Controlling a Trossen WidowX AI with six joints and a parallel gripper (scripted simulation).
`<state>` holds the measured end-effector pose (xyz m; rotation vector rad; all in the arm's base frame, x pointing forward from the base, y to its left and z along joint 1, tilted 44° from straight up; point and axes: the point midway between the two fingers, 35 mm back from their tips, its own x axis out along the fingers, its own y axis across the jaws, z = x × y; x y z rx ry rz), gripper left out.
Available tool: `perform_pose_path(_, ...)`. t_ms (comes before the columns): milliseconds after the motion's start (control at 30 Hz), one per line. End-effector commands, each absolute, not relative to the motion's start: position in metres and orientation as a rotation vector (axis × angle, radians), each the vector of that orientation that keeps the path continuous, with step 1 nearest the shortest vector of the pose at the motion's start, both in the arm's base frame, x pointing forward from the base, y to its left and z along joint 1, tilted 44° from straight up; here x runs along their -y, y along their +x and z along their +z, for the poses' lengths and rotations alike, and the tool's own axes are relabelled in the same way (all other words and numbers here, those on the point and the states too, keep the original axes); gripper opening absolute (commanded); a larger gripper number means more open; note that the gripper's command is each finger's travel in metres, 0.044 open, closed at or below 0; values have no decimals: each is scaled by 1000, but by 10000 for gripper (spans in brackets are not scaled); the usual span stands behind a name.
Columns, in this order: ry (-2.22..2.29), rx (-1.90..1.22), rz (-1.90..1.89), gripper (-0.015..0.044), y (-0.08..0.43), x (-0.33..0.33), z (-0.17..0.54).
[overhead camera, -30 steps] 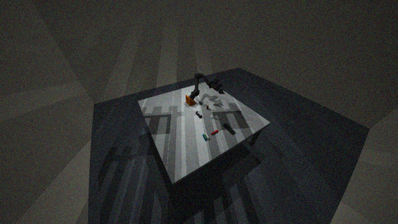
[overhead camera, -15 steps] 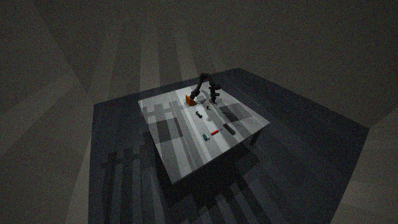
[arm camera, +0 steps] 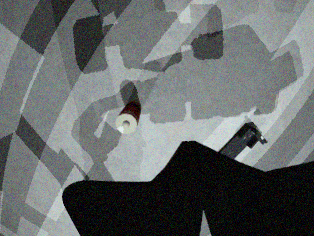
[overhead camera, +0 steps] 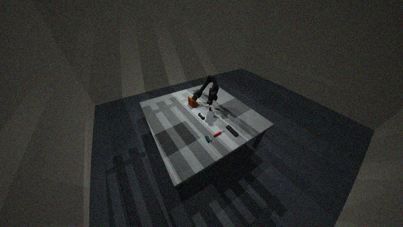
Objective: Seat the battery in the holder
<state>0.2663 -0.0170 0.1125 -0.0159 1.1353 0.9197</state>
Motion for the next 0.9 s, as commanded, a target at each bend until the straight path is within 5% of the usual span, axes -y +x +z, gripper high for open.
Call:
perform_pose_path(0, 50, -1123, 986, 0, 263, 16, 118)
perform_pose_path(867, 51, -1120, 987, 0, 264, -45, 66)
